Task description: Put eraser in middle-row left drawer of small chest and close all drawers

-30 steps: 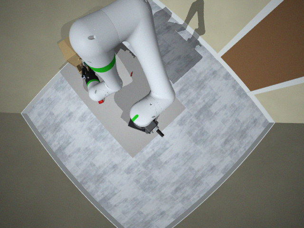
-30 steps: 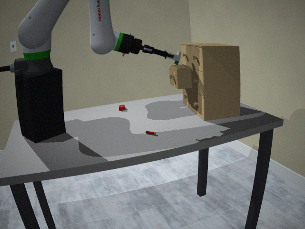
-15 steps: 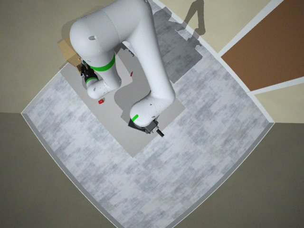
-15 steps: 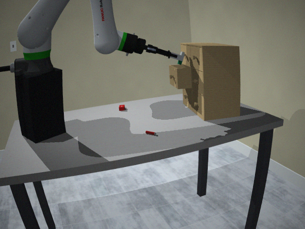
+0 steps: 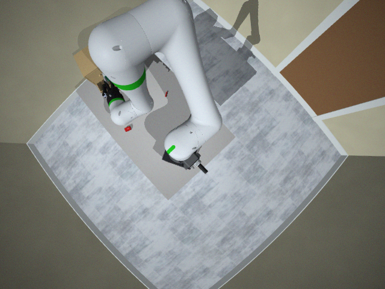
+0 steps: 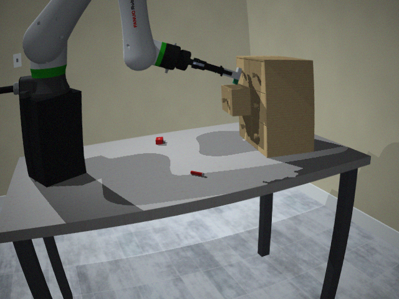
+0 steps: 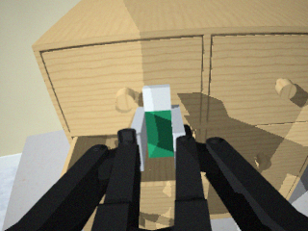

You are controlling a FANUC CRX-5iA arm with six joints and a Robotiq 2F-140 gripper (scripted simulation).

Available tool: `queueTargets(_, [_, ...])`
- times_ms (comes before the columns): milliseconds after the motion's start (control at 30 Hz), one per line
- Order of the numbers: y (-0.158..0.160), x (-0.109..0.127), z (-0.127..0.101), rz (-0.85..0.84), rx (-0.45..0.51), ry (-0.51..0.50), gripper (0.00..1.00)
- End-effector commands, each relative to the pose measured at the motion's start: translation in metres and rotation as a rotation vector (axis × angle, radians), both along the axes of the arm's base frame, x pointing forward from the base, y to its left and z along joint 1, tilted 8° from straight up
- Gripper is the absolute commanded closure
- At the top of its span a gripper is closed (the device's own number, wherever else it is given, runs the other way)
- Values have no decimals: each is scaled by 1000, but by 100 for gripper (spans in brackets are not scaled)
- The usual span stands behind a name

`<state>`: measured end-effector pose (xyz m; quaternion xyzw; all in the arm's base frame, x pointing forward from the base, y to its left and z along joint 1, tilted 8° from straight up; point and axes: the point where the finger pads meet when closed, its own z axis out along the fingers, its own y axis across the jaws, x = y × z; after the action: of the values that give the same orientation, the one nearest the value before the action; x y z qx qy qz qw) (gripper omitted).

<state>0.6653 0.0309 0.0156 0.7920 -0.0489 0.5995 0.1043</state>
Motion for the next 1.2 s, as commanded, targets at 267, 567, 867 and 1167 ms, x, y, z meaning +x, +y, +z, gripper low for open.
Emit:
queueTargets(267, [0,0,0,0,0,0,89])
queueTargets(567, [0,0,0,0,0,0,79])
queueTargets(867, [0,0,0,0,0,0,0])
queueTargets(1167, [0,0,0,0,0,0,0])
